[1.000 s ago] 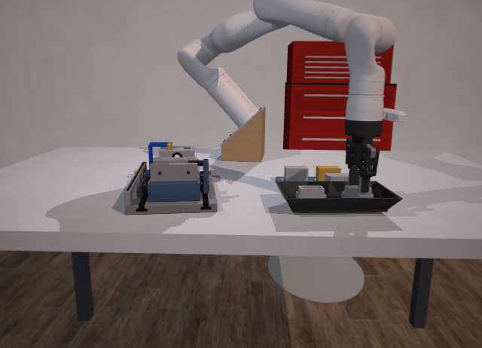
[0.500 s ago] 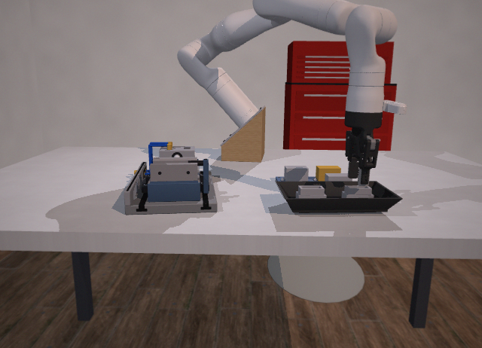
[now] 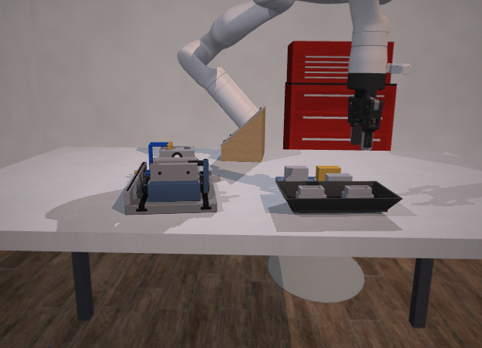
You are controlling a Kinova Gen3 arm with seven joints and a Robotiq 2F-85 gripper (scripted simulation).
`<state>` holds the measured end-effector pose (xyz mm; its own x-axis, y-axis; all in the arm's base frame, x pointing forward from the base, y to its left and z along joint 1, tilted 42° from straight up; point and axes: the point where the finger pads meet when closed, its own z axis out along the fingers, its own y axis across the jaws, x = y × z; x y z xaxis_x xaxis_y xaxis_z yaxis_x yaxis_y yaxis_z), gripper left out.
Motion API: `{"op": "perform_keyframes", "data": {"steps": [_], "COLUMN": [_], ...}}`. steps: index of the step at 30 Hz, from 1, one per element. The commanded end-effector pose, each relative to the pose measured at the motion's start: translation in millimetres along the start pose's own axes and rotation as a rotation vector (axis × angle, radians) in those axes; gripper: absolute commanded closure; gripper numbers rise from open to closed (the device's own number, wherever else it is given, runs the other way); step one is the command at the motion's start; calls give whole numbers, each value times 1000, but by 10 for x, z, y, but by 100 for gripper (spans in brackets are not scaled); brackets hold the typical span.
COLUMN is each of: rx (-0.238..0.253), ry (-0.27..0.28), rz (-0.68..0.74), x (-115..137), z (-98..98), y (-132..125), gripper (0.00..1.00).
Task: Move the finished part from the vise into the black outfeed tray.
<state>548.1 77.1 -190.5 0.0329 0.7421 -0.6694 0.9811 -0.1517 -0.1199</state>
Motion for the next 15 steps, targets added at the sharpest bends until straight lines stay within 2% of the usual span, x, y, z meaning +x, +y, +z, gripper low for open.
{"op": "perform_keyframes", "data": {"steps": [1, 8, 15], "rx": [-10, -10, -10], "ry": [6, 6, 6], "rz": [0, 0, 0], "x": [14, 13, 12], "z": [-161, -418, -507], "y": [29, 26, 25], "gripper": [33, 33, 33]}}
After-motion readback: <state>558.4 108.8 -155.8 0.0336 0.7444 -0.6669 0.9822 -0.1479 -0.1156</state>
